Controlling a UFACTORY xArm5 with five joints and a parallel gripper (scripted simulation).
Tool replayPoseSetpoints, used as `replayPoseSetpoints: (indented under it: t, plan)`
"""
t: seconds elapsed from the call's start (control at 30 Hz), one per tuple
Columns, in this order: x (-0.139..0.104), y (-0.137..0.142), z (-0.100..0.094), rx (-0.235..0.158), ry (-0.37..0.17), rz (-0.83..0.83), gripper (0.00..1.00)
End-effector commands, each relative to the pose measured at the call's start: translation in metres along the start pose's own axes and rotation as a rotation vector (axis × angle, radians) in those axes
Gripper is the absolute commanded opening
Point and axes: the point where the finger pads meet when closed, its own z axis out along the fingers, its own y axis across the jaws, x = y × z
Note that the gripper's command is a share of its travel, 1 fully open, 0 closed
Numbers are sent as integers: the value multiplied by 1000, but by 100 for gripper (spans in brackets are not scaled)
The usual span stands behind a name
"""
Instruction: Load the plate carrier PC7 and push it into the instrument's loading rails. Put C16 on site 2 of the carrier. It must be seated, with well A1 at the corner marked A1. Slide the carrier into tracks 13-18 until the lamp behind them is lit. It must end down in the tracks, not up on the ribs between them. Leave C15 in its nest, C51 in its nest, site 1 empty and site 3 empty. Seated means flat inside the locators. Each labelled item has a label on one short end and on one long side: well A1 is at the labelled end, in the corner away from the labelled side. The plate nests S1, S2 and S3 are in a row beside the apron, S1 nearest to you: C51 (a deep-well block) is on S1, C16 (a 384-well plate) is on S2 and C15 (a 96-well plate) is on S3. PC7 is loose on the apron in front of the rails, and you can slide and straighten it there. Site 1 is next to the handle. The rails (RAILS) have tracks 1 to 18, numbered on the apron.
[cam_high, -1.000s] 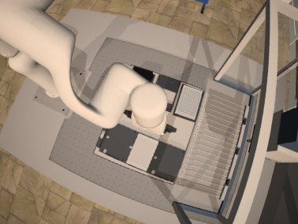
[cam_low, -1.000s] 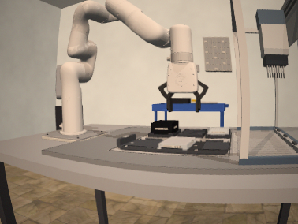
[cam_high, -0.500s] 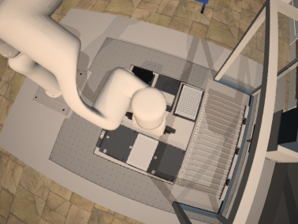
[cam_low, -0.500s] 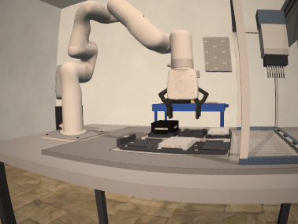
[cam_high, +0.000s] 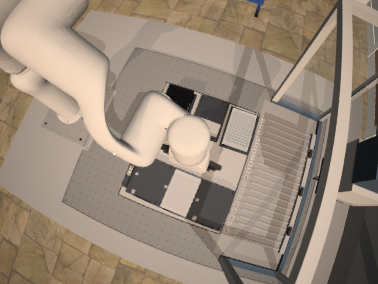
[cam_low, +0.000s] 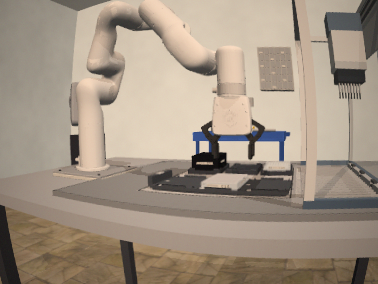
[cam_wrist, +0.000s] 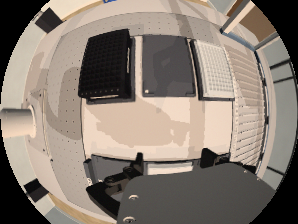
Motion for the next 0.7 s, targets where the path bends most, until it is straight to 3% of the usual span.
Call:
replayPoseSetpoints:
  t: [0.0, 0.67]
  plan:
    - [0, 1, 7, -4, 0, 0, 100]
    - [0, 1, 32, -3, 0, 0, 100]
